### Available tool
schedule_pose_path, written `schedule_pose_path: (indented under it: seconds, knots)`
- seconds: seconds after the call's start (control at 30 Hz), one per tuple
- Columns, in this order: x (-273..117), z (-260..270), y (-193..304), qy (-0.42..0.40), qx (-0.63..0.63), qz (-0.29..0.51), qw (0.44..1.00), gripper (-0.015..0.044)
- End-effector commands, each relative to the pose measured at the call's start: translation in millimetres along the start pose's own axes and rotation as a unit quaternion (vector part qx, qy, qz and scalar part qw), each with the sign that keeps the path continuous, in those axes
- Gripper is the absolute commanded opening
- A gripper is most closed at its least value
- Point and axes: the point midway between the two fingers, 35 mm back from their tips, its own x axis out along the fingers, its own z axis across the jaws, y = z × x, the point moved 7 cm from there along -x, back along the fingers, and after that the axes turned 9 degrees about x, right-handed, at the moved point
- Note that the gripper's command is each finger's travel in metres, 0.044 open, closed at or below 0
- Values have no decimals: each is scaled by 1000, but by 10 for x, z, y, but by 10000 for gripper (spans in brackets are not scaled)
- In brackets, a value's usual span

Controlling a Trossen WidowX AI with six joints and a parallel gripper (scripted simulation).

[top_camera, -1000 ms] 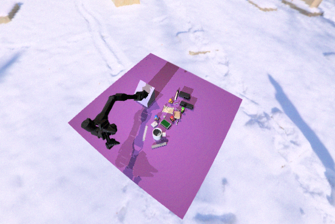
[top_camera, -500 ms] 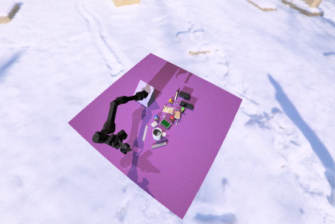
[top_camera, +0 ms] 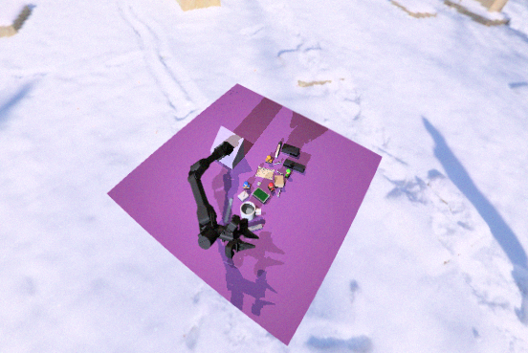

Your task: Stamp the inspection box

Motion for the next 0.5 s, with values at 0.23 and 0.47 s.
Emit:
schedule_pose_path:
  seconds: [0.23,0.47]
  knots:
    - [1094,1226,279,-126,316,147,929,221]
    - [1577,2289,253,-182,447,310,819,221]
